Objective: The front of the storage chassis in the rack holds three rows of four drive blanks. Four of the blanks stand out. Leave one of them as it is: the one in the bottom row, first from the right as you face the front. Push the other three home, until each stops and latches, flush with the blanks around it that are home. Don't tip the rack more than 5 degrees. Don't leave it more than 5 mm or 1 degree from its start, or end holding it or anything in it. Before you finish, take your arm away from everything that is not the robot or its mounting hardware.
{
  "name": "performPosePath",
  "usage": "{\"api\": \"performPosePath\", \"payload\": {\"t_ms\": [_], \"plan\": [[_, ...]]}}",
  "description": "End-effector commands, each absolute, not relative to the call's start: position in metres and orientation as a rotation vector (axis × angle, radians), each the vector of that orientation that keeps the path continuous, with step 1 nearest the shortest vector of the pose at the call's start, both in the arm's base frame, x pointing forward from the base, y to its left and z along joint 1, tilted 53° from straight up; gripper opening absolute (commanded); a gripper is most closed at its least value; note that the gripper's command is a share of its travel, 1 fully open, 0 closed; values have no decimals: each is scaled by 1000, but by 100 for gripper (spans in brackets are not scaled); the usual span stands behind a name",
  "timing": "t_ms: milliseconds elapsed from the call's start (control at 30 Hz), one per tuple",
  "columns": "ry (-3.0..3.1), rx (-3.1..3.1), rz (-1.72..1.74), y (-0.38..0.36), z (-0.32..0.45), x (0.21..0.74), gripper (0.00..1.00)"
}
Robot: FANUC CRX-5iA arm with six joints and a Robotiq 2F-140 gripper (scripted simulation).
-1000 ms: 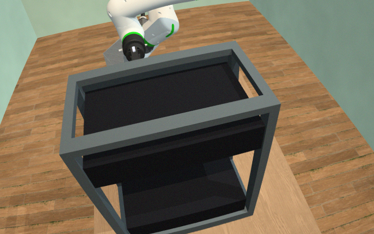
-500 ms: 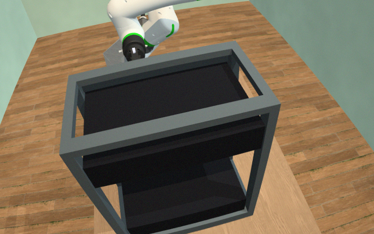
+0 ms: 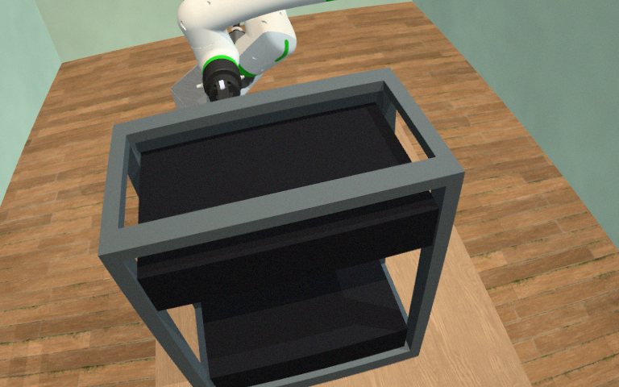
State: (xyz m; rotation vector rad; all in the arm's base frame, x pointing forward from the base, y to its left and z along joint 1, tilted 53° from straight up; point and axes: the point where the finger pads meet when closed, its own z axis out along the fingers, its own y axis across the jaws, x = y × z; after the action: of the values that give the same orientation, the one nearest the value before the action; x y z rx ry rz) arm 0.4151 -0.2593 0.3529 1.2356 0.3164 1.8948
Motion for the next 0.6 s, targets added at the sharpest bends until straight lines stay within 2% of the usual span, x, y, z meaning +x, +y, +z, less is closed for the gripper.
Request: {"api": "performPosePath", "payload": {"t_ms": [0,567], "plan": [[316,1235,1894,-261,355,419,0],[316,1235,1894,-262,357,422,0]]}}
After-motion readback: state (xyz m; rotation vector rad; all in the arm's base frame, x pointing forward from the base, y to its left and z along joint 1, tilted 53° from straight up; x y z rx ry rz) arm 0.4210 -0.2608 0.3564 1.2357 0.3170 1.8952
